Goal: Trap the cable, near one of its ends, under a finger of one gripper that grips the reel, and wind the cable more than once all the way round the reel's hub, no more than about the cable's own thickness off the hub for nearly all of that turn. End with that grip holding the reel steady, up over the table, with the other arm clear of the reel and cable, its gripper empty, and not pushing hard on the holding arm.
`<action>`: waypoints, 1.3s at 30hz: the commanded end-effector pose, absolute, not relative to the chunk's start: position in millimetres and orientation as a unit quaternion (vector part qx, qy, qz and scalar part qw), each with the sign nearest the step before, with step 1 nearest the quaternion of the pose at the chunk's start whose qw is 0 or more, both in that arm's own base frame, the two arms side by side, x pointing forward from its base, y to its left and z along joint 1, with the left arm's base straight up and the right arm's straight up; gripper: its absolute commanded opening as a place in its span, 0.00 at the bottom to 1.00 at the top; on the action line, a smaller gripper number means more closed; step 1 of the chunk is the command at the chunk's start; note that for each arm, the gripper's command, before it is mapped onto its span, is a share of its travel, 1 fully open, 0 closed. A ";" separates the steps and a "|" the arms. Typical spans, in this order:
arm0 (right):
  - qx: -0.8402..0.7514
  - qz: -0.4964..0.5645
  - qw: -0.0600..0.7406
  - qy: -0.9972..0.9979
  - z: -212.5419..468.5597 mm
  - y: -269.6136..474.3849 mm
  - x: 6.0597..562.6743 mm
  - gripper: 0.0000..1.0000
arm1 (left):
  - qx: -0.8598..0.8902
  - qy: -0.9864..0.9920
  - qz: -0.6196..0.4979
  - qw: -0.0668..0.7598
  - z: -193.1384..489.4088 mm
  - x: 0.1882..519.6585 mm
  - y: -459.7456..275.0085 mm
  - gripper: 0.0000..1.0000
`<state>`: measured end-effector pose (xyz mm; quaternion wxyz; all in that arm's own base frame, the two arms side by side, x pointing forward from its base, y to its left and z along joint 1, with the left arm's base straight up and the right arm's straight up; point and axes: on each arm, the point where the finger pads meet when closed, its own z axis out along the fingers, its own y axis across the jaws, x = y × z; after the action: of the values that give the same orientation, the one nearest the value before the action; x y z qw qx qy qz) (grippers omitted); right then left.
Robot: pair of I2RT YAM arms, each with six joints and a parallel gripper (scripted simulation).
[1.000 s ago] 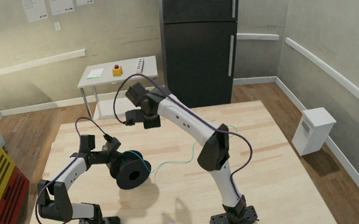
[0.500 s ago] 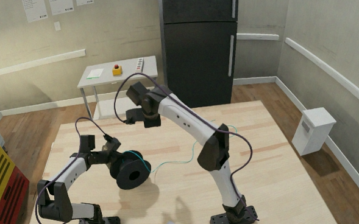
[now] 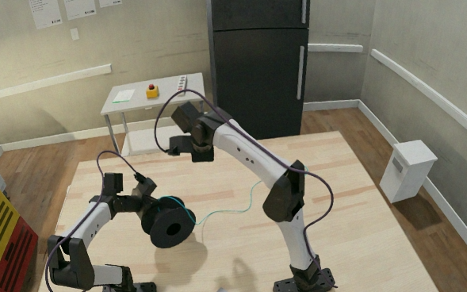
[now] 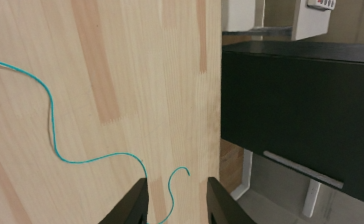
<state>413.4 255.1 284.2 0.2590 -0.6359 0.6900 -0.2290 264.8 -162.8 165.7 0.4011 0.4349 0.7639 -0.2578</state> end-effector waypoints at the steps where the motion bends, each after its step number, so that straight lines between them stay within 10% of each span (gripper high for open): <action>1: -0.609 -0.222 0.293 0.703 299.2 249.5 416.5 0.30 | 0.444 0.737 -0.257 0.440 205.5 269.7 -168.7 0.00; 39: -0.254 -0.105 0.533 0.801 365.9 110.2 437.6 0.30 | 0.444 0.737 -0.258 0.439 273.5 273.6 -169.4 0.00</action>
<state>435.6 115.9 350.1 0.4831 -0.2978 0.8131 -0.1292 267.2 -163.7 246.5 0.4079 0.4372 0.7601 -0.2544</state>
